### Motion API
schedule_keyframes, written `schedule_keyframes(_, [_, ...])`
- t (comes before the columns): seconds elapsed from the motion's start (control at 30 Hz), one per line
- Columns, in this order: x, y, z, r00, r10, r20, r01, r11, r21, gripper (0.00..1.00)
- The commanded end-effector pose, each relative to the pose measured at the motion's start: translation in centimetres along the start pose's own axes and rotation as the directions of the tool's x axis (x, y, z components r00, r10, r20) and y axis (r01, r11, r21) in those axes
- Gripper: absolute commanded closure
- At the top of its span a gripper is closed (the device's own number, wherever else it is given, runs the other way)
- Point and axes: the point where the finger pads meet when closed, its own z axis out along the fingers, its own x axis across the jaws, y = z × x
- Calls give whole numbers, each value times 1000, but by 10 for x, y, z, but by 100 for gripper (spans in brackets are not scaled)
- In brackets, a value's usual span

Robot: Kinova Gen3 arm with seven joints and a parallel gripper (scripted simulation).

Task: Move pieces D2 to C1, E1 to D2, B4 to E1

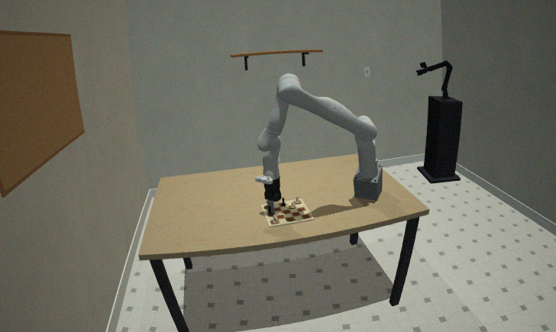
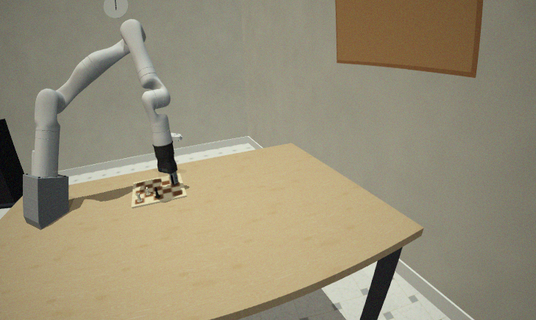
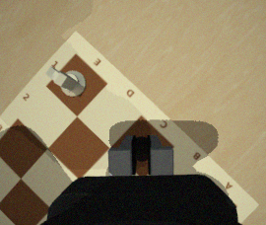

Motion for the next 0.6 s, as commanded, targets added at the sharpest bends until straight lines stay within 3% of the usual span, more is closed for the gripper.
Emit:
schedule_keyframes(0.0, [1,0,0,1000,0,-1,0,1000,1,100])
schedule_keyframes(0.57, [1,0,3,1000,0,-1,0,1000,1,100])
